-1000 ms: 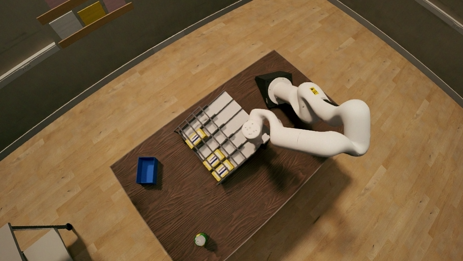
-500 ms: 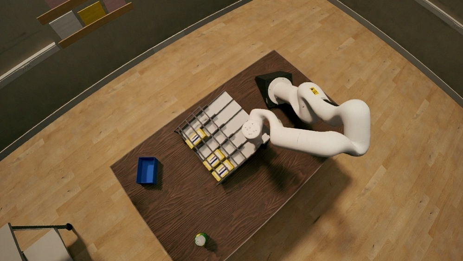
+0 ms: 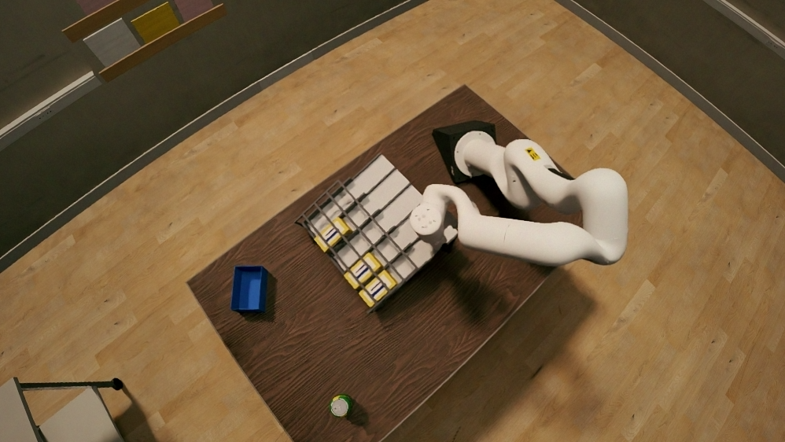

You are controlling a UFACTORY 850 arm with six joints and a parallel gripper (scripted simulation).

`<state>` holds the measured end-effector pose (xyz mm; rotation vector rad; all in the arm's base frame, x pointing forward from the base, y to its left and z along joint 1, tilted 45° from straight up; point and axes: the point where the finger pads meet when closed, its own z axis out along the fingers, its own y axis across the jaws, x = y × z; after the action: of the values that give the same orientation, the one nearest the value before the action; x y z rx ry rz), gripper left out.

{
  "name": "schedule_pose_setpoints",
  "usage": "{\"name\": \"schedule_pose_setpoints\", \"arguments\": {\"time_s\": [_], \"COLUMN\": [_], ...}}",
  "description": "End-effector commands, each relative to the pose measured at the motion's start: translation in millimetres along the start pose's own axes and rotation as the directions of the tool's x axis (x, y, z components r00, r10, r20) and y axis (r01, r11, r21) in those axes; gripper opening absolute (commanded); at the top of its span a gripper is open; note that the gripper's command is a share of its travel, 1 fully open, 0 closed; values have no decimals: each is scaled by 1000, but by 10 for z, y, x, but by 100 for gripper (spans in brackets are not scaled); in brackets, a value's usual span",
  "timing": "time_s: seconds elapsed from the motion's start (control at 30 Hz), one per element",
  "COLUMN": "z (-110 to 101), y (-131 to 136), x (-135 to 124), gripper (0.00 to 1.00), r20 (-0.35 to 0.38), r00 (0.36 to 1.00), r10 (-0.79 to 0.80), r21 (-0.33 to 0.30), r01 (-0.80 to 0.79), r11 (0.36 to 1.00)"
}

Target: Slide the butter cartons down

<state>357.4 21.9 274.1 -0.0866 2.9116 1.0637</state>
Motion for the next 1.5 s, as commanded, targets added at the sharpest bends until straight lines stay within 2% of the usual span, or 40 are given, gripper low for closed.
{"name": "schedule_pose_setpoints", "arguments": {"time_s": [0.0, 0.13, 0.17, 1.47], "z": [-5, -5, -276, -271], "y": [0, 0, 1, 1], "x": [-4, -4, -4, -4], "gripper": [100, 100, 100, 100], "r20": [1, 1, 1, 1], "r00": [1000, 1000, 1000, 1000], "r10": [0, 0, 0, 0], "r21": [0, 0, 0, 0], "r01": [0, 0, 0, 0], "r11": [1000, 1000, 1000, 1000]}}
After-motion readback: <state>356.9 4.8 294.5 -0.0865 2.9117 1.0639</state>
